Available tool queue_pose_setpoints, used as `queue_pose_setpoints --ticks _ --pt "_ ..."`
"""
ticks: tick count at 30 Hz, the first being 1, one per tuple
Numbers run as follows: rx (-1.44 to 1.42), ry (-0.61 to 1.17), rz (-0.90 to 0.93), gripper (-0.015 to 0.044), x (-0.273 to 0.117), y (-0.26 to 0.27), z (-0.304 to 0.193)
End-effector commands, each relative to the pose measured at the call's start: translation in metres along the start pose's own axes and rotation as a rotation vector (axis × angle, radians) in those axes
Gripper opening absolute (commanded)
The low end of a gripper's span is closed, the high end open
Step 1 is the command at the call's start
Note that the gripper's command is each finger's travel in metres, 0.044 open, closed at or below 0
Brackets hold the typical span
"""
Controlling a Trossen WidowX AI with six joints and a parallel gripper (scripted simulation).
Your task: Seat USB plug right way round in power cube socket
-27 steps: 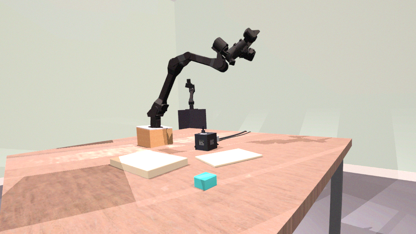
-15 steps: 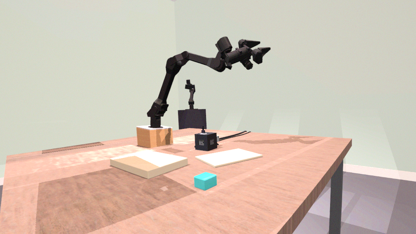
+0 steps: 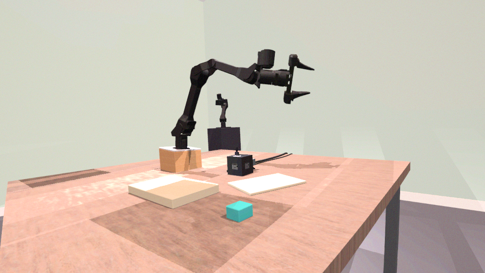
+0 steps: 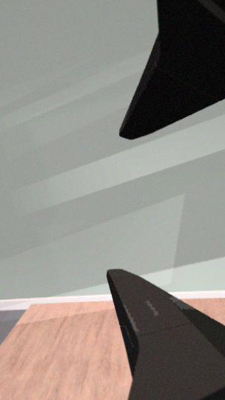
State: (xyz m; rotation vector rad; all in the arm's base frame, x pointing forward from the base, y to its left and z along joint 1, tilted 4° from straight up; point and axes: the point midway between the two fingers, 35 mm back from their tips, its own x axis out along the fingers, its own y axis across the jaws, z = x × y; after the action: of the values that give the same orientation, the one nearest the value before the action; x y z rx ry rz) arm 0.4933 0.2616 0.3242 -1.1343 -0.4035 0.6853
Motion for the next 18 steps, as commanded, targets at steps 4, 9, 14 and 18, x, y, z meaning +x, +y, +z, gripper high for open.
queue_pose_setpoints --ticks 4,9,14,18 --pt "0.949 0.408 0.19 0.044 -0.042 0.078 -0.061" --pt "1.327 0.639 0.179 0.044 -0.069 0.109 -0.08" --pt "1.677 0.9 0.101 0.044 -0.103 0.139 -0.094" --pt "1.93 1.13 -0.02 0.044 -0.134 0.162 -0.101"
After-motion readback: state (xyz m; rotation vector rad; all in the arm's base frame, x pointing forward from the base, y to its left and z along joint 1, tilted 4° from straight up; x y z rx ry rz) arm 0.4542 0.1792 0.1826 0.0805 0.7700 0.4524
